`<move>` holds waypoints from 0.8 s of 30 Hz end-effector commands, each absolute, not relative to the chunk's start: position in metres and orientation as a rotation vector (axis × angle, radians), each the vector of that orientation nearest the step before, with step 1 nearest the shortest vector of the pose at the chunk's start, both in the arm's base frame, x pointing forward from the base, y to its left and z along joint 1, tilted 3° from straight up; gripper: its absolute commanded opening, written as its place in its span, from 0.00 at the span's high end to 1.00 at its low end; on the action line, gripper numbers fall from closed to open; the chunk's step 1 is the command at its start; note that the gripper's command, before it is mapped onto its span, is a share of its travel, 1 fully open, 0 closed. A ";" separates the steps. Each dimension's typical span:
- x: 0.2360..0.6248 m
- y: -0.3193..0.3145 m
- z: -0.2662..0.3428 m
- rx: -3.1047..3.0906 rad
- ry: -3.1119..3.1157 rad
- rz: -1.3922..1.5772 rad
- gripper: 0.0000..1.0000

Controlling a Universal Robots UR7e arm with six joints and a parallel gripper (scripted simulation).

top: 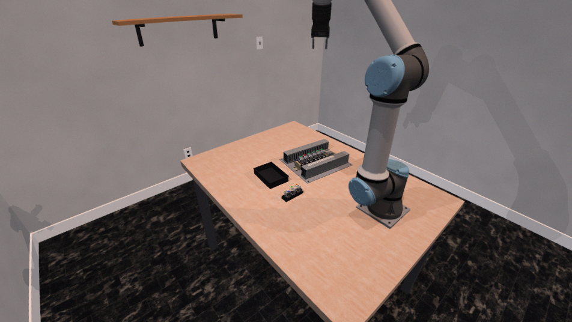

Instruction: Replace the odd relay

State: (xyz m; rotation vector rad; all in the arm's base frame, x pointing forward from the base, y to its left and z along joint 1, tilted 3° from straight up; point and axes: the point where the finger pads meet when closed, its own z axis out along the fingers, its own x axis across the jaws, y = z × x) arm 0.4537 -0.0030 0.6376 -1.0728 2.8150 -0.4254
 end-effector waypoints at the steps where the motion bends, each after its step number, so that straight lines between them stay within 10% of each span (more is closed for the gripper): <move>1: 0.454 -0.002 0.637 -1.072 2.814 -0.426 0.00; 24: 0.454 -0.001 0.636 -0.757 2.941 -0.339 0.00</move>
